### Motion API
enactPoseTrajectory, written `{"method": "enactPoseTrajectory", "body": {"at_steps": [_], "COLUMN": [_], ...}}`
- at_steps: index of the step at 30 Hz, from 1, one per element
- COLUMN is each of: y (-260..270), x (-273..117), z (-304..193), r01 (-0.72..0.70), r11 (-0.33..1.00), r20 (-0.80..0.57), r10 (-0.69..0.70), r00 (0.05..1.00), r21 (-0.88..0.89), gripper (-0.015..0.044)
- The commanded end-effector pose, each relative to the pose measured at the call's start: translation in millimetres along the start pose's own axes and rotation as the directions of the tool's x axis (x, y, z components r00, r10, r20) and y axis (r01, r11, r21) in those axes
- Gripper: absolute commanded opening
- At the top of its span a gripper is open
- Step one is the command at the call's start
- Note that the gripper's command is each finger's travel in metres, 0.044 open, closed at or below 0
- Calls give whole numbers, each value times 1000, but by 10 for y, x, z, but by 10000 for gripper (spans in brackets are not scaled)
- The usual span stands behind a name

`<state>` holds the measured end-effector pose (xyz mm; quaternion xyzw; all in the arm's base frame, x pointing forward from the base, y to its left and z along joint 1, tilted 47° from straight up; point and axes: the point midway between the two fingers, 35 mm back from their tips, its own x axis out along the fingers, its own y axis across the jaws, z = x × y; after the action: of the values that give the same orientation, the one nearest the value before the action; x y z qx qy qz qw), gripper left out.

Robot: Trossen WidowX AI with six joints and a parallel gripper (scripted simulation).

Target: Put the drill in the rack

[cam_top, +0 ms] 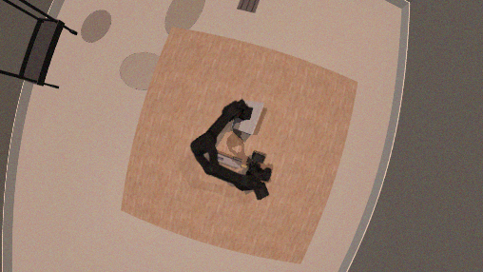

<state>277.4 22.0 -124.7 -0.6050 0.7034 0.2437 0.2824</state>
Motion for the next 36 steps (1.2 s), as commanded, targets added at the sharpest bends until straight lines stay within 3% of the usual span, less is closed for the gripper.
{"method": "enactPoseTrajectory", "body": {"at_steps": [1,36], "y": [-24,-19], "x": [-24,-14], "z": [87,529], "r01": [5,6], "r11": [1000,1000], "r20": [6,9], "r10": [-5,-6], "r00": [1000,1000], "r21": [8,9], "gripper": [0,0]}}
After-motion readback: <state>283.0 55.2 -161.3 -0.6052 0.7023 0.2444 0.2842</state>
